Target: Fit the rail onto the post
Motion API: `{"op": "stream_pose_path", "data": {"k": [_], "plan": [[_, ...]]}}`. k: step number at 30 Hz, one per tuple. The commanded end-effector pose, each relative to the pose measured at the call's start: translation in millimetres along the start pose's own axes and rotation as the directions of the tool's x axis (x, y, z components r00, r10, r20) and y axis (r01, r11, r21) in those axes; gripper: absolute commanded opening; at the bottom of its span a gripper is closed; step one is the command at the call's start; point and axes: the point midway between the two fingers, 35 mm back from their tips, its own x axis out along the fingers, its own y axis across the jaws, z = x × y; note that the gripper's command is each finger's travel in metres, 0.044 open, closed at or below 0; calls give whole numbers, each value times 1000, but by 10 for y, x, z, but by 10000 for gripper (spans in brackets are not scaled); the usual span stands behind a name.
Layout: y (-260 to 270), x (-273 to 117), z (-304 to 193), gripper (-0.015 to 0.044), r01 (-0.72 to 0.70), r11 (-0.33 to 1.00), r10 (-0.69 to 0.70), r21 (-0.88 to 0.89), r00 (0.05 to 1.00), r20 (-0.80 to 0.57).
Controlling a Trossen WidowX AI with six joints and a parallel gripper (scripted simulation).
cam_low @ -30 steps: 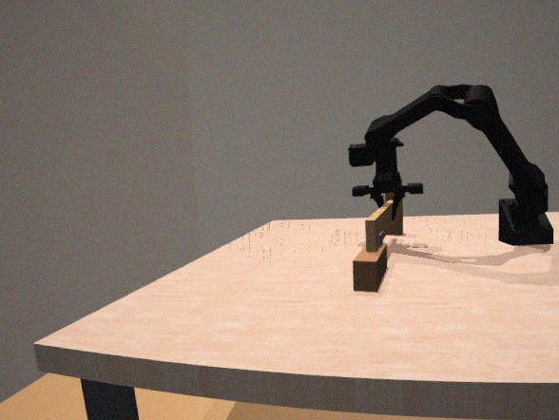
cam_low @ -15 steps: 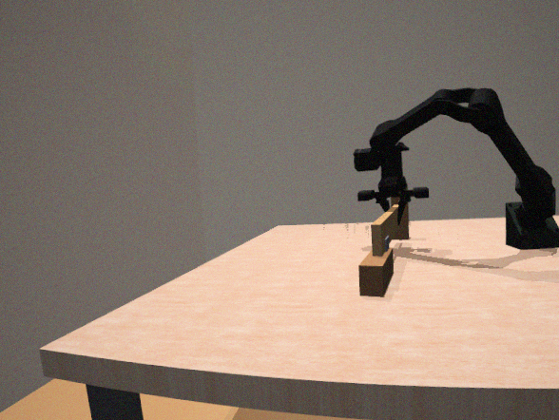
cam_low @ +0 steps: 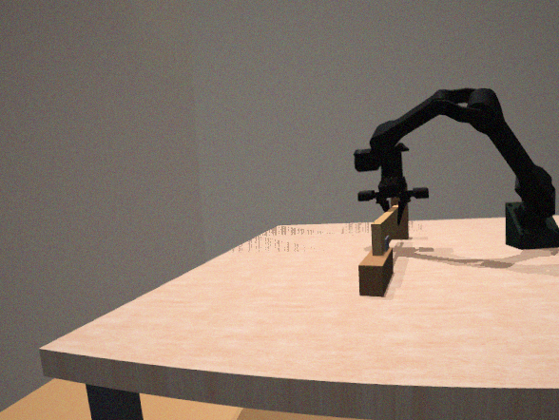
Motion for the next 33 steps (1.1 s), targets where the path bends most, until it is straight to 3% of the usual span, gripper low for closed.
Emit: {"op": "stream_pose_path", "data": {"k": [1, 33], "plan": [[-4, -32, -44, 0, 10, 1000, -10, 0, 1000, -3], [-3, -55, -140, 0, 10, 1000, -10, 0, 1000, -3]]}}
